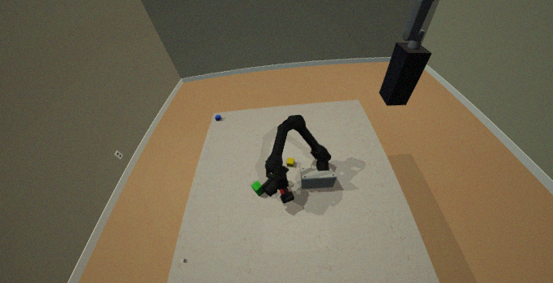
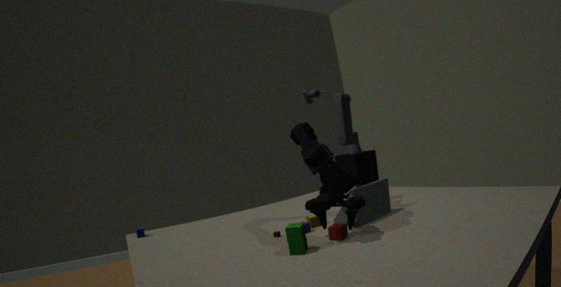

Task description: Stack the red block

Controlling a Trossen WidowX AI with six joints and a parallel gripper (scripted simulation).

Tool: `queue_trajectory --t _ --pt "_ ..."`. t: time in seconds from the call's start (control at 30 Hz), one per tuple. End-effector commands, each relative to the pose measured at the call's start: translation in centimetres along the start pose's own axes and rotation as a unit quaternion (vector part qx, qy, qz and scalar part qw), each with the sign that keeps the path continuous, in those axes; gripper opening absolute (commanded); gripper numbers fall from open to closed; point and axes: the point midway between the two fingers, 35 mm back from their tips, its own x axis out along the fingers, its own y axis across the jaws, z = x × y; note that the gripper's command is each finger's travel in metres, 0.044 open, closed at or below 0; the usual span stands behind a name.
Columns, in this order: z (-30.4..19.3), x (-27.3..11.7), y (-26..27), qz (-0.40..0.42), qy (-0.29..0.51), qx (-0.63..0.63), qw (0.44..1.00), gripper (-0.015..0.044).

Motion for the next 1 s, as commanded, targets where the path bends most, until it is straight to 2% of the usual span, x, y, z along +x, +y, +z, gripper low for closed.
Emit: queue_trajectory --t 0.0,0.37,0.93,0.97 --pt "-0.2 0.9 -0.1 -0.003 0.004 -0.004 1.0 0.044" --pt "-0.4 2.5 -0.1 -0.004 0.005 -0.003 1.0 0.044" --pt "-0.4 2.5 -0.1 -0.003 0.005 -0.001 1.0 0.044" --pt "-0.4 2.5 -0.1 -0.003 0.005 -0.001 1.0 0.0414"
